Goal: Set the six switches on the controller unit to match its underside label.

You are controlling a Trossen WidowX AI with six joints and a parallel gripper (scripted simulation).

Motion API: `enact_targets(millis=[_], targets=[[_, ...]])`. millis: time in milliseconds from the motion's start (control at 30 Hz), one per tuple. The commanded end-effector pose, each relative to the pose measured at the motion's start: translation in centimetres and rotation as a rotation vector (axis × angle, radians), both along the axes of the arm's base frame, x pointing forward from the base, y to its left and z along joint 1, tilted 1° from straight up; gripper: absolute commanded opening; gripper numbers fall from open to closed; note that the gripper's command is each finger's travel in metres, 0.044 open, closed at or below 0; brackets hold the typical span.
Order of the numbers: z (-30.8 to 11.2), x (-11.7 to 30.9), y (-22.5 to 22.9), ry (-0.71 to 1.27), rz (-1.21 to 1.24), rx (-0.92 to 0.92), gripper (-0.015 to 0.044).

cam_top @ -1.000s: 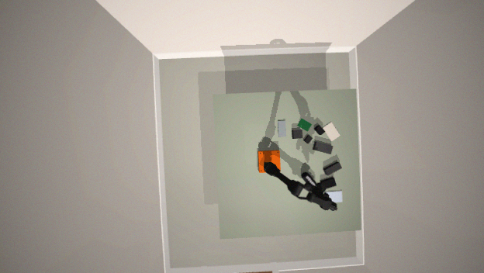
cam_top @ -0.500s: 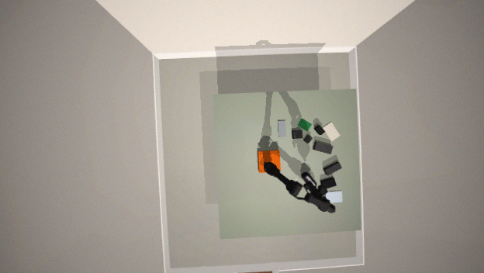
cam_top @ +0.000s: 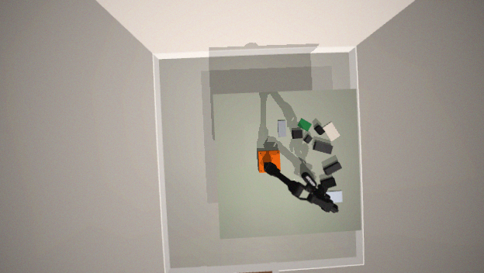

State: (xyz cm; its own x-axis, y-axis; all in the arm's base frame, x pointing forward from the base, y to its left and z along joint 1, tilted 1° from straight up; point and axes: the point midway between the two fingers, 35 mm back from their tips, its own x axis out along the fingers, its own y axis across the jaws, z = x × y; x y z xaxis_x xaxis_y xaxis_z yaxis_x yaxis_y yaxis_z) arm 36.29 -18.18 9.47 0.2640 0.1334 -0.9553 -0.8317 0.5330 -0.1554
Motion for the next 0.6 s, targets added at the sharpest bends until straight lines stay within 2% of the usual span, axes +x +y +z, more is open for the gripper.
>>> enact_targets(millis=[0,267,333,567], targets=[[-0.1,1.5,-0.3,0.034,0.347,-0.12,0.0236],[-0.9,4.3,-0.6,0.125,1.143,-0.292,0.044],[-0.9,4.4,-0.6,0.133,1.211,-0.3,0.044],[-0.9,4.4,-0.6,0.133,1.211,-0.3,0.044]])
